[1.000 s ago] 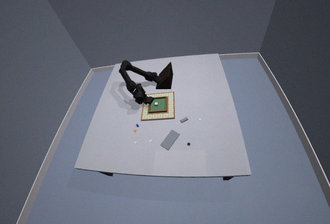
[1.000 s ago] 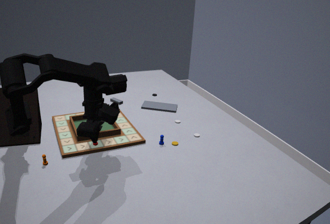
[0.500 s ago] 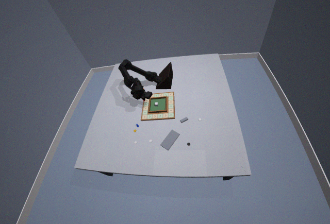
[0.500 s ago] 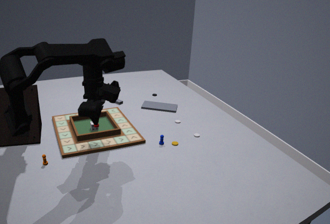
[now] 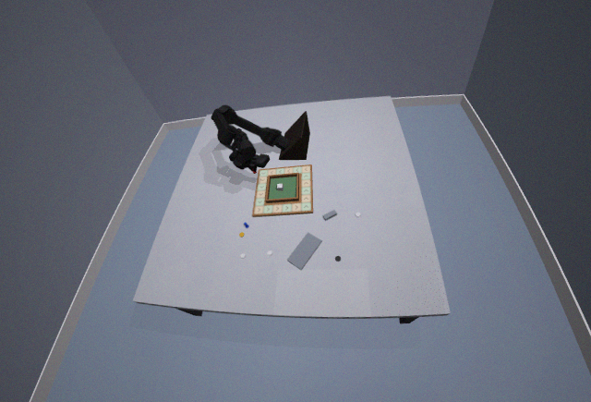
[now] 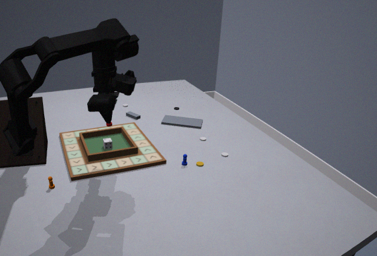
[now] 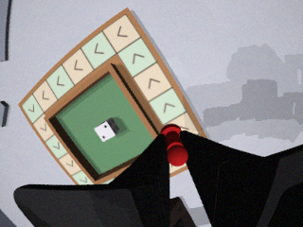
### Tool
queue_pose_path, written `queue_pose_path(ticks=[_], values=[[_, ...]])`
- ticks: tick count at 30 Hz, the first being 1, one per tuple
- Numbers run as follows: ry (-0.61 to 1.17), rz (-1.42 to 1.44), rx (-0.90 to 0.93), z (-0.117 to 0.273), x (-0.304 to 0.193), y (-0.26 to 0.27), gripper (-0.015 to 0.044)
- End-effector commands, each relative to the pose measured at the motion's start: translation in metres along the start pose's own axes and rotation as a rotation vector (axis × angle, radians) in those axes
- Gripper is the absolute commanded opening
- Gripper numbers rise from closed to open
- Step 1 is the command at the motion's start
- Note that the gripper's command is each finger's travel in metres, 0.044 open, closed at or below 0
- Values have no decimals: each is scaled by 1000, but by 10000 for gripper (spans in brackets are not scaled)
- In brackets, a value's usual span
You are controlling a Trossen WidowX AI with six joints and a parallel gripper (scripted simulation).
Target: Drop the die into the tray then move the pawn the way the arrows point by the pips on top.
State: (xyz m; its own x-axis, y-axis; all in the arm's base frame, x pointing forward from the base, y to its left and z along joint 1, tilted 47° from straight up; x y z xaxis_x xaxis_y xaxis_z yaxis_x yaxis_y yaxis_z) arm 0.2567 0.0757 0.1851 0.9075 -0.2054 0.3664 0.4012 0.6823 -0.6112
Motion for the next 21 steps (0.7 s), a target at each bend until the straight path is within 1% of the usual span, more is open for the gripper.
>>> queue_pose_path(ticks=[1, 14, 21], values=[[15, -16, -12, -12, 14, 12, 0], [44, -99, -47, -75, 69, 41, 0], [46, -103, -49, -80, 72, 42, 0]])
Point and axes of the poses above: the point midway between the two fingers, 35 mm back from their tips, its own z axis back along the fingers, its own y axis across the jaws, x = y × z, the point moved 4 cm from there along z, back along the fingers, and after that the axes turned 10 degrees about -z, right-handed, at the moved point
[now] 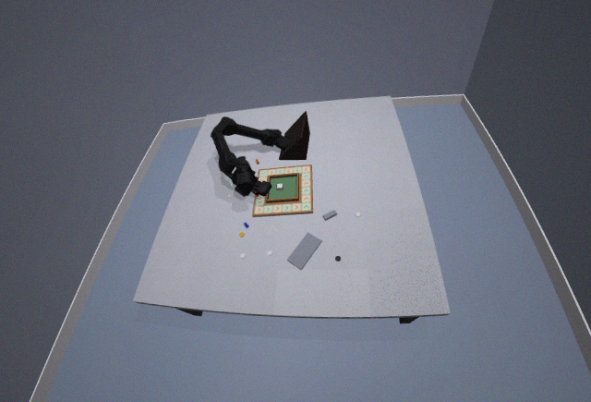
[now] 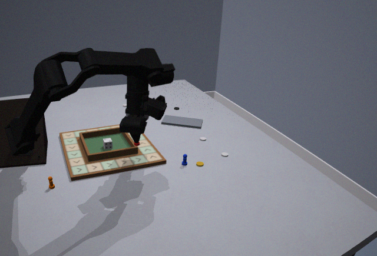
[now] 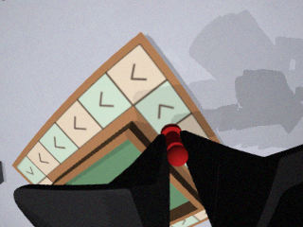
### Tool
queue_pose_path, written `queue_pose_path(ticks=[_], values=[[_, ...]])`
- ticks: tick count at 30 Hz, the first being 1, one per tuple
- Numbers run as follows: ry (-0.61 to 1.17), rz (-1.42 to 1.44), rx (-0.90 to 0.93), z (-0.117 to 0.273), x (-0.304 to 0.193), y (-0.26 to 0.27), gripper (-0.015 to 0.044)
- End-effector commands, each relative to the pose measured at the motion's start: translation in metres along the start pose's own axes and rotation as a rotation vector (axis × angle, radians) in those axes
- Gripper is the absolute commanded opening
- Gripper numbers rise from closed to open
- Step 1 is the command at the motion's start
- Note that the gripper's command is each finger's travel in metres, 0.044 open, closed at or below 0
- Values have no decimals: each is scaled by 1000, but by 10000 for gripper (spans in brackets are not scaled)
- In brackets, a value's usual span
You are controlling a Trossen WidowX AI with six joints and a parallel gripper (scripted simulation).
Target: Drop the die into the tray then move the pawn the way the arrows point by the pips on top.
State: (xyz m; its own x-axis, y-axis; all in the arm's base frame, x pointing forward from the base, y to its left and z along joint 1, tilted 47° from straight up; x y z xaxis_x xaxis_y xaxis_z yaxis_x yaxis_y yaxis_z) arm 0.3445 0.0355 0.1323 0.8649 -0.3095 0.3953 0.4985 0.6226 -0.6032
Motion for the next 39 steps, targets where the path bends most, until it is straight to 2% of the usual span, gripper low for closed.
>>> queue_pose_path(ticks=[1, 9, 28, 39], values=[[-5, 2, -3, -6, 3, 3, 0], [-6, 1, -4, -36, 3, 2, 0], [-6, 1, -4, -54, 3, 2, 0], [-7, -7, 4, -40, 6, 3, 289]])
Point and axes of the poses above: the point midway between the two fingers, 35 mm back from their tips, its own z axis back along the fingers, its own y axis across the jaws, x = y × z, the point moved 4 cm from there along z, back along the fingers, and after that the axes turned 10 degrees about -z, right-handed, at the moved point
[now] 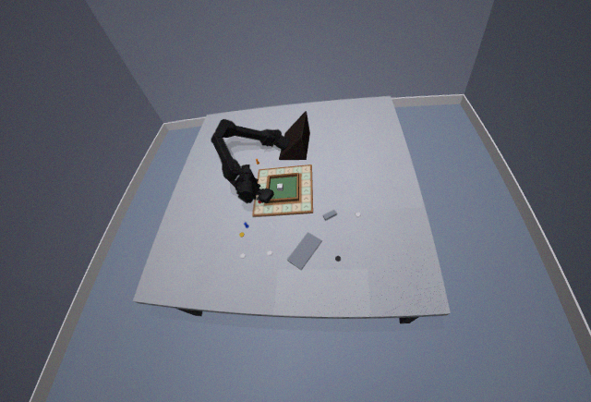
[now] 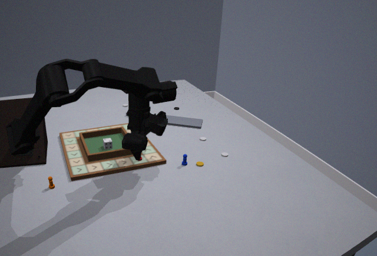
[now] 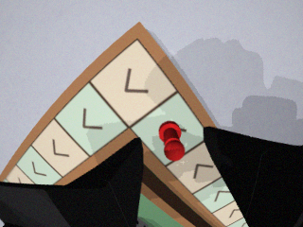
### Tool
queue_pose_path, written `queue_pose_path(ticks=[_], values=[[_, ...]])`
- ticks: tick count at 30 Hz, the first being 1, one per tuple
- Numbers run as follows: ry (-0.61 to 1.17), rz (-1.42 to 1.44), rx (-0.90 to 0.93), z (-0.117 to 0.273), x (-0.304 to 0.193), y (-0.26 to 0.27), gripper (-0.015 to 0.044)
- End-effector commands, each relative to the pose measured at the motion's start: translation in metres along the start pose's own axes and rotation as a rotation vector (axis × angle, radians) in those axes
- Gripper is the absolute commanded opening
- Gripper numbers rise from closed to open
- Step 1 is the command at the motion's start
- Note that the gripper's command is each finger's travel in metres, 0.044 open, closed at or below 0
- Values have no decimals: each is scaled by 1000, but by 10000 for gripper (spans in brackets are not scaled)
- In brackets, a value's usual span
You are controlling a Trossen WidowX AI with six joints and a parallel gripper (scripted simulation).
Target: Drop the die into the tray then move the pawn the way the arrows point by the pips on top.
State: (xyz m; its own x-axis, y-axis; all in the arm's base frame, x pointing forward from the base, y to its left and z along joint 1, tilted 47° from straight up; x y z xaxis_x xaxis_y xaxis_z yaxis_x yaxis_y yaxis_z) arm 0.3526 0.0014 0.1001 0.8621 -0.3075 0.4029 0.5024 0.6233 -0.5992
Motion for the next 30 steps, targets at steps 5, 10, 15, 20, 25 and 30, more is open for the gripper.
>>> queue_pose_path(ticks=[5, 10, 15, 20, 25, 30], values=[[2, 6, -6, 49, 0, 1, 420], [5, 30, 3, 55, -9, 5, 440], [20, 201, 41, 95, -85, 15, 440], [23, 368, 28, 122, -161, 2, 440], [15, 374, 32, 123, -160, 6, 440], [15, 374, 32, 123, -160, 6, 440]])
Point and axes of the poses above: the point midway between the two fingers, 35 mm back from their tips, its own z axis back along the fingers, its own y axis across the jaws, x = y × z, the point moved 4 cm from there along z, back along the fingers, and after that the axes turned 10 degrees about -z, right-handed, at the moved point
